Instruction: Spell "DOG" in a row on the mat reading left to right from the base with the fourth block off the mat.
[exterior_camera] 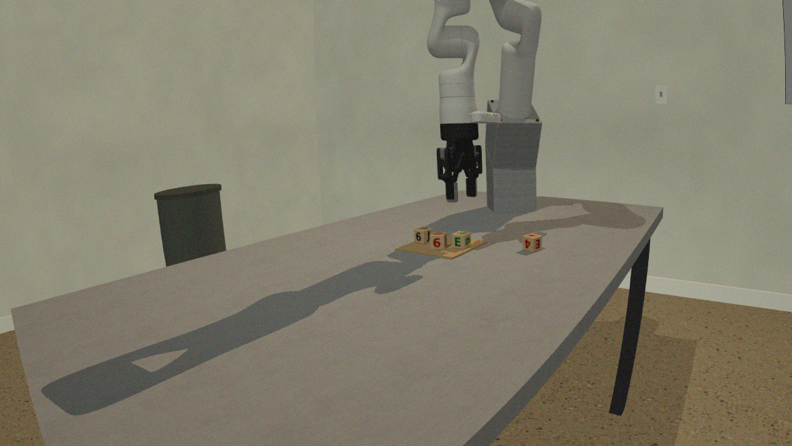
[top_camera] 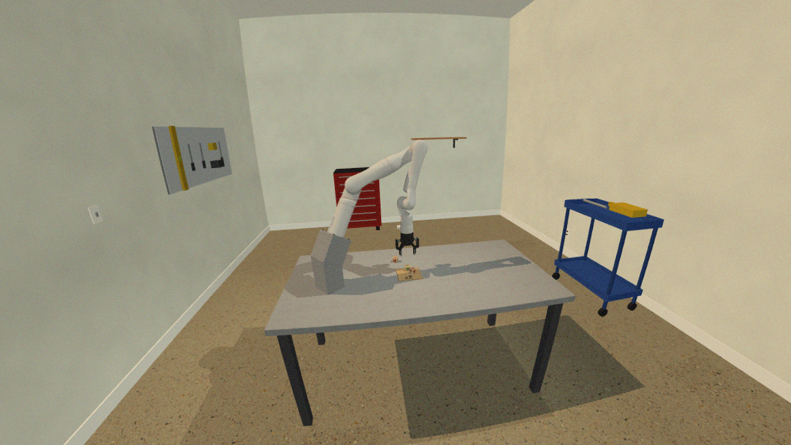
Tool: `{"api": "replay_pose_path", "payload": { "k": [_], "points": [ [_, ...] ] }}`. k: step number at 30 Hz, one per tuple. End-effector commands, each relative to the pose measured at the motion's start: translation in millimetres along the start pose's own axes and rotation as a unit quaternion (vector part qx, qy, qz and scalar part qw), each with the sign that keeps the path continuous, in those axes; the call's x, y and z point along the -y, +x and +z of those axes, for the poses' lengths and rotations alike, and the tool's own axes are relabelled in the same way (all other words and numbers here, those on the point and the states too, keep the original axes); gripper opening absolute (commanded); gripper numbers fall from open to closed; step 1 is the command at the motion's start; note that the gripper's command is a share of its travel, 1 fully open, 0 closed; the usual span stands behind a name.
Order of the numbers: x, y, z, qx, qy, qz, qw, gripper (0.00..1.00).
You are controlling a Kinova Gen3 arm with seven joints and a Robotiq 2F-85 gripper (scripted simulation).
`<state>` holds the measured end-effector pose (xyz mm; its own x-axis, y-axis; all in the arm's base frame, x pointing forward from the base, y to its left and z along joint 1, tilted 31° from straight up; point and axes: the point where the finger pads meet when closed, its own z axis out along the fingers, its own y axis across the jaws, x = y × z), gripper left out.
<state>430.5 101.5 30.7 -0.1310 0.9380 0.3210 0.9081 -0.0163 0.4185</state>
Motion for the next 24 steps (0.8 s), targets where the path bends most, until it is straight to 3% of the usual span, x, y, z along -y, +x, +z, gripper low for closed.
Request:
{"api": "replay_pose_path", "payload": {
  "k": [1, 18, 24],
  "points": [
    [1.4, -1.8, -1.7, 0.002, 0.002, 0.004, 1.000, 1.00],
    [-3.3, -6.7, 0.3, 0.001, 0.001, -0.018, 1.000, 1.00],
    [-17.9, -34.9, 1.5, 0.001, 0.002, -0.140, 0.990, 1.00]
  ]
}}
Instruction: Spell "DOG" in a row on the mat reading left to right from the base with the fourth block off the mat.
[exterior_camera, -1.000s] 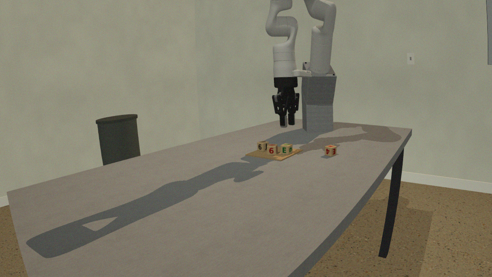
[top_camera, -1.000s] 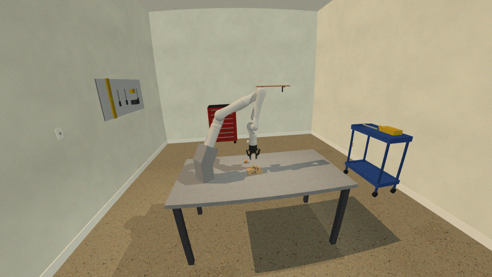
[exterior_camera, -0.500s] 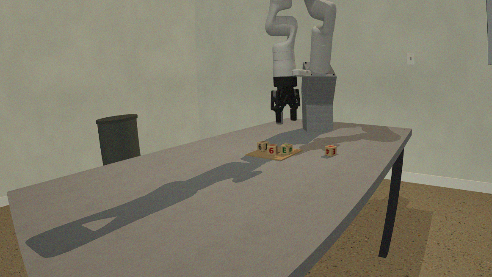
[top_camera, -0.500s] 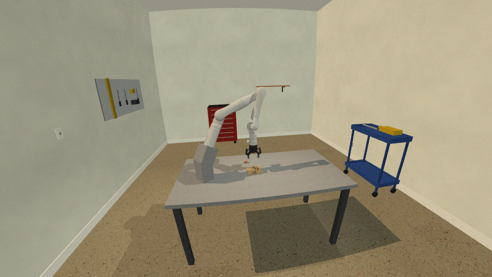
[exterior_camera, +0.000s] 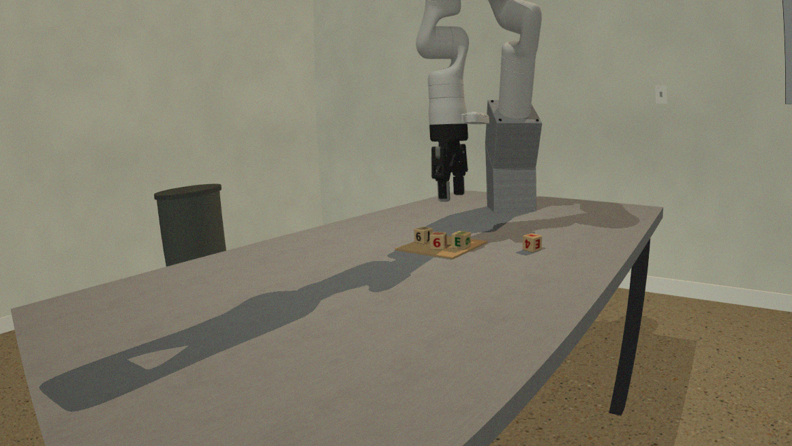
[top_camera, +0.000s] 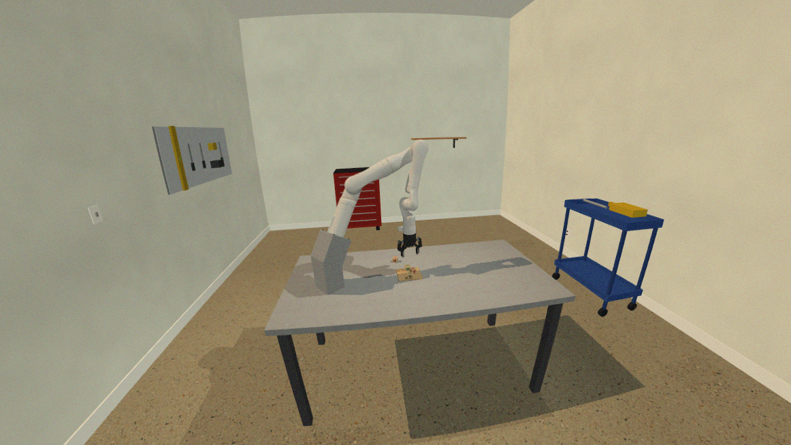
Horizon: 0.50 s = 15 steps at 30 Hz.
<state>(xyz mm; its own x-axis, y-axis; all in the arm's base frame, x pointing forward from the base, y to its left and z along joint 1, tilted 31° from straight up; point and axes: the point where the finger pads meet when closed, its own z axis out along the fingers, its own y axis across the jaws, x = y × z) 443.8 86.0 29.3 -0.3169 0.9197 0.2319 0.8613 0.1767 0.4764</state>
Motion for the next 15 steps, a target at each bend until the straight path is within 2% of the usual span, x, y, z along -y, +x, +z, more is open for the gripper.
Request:
{"api": "replay_pose_path", "payload": {
  "k": [1, 5, 6, 15],
  "points": [
    [-3.1, -23.4, 0.2, 0.003, 0.003, -0.053, 0.999, 1.00],
    [-4.1, -29.6, 0.0, 0.004, 0.004, -0.075, 0.997, 1.00],
    [-4.1, -29.6, 0.0, 0.004, 0.004, -0.075, 0.997, 0.64],
    [-2.7, -28.9, -0.9, 0.004, 0.005, -0.075, 0.997, 0.64]
  ]
}}
